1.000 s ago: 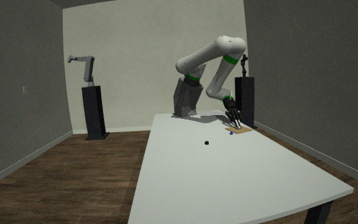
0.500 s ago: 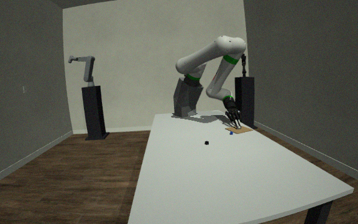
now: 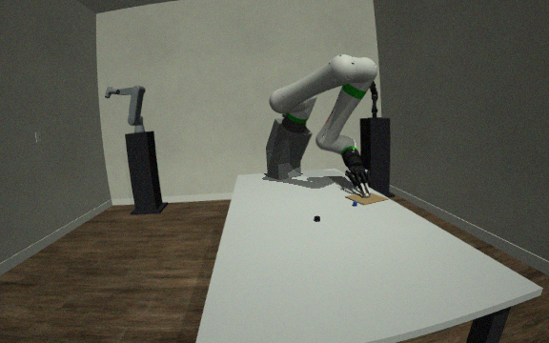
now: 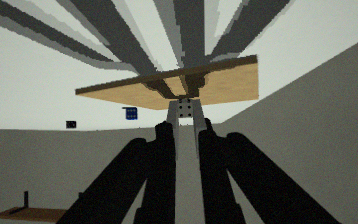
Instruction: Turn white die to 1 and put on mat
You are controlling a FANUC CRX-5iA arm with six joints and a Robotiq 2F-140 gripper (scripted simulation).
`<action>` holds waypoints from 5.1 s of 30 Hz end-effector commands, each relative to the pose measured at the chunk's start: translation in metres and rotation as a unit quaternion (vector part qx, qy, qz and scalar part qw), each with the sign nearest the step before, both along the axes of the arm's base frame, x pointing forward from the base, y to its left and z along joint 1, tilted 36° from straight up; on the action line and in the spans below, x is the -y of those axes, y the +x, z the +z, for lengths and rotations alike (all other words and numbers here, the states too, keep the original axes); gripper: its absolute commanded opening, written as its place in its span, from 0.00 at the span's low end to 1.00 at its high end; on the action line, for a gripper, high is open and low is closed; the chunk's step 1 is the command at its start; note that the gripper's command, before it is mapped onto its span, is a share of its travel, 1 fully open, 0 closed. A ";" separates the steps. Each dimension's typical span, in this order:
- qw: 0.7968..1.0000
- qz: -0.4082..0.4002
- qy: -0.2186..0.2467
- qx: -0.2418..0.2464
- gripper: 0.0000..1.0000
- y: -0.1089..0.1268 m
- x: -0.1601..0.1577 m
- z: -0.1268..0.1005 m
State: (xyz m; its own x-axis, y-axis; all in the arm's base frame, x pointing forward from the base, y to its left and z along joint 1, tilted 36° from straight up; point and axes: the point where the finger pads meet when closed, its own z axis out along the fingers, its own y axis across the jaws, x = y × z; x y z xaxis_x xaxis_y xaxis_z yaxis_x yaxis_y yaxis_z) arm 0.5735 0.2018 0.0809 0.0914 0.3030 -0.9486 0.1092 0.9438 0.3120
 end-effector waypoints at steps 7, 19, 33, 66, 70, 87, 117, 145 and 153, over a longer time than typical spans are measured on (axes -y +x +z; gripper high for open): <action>1.000 0.000 0.000 0.000 0.22 0.000 0.000 0.000; 1.000 0.000 0.000 0.000 0.27 0.000 0.000 0.000; 1.000 0.000 0.000 0.000 0.27 0.000 0.000 0.000; 1.000 0.000 0.000 0.000 0.27 -0.016 -0.002 -0.001; 1.000 0.000 0.000 0.000 0.27 -0.023 -0.003 -0.001; 1.000 0.000 0.000 0.000 0.27 -0.050 -0.007 -0.003; 0.966 0.079 0.029 -0.243 0.27 -0.047 0.012 0.055; 0.872 0.153 0.054 -0.462 0.27 -0.046 0.032 0.112; 0.857 0.161 0.056 -0.486 0.27 -0.047 0.034 0.119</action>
